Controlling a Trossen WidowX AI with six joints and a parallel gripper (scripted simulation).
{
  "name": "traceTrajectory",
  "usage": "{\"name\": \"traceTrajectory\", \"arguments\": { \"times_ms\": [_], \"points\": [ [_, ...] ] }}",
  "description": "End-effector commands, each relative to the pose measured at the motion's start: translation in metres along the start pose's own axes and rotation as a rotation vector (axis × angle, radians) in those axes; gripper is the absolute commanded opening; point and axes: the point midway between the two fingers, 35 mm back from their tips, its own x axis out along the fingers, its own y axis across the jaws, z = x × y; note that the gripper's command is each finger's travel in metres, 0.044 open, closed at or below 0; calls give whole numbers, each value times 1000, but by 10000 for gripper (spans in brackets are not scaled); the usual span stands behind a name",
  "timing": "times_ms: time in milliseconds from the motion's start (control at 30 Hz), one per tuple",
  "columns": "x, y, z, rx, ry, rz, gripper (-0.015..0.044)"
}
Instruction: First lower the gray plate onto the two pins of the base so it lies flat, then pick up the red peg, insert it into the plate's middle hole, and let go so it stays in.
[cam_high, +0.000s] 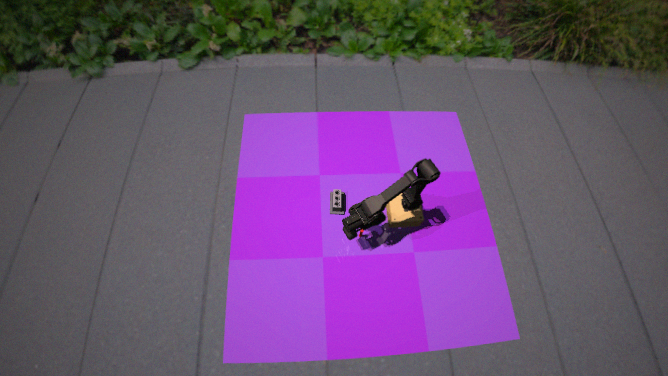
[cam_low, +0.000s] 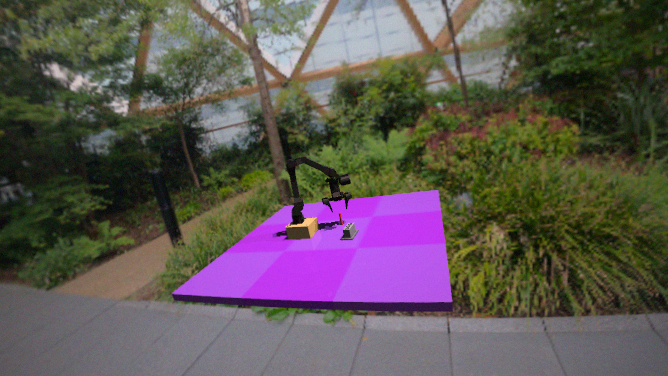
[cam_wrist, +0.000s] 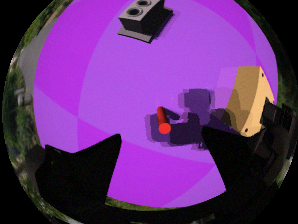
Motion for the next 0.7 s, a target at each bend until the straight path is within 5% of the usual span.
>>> {"name": "traceTrajectory", "arguments": {
  "times_ms": [0,667],
  "points": [
    [8,-2,1,4,-5,-9,440],
    [41,-3,1,4,-4,-10,440]
  ]
}}
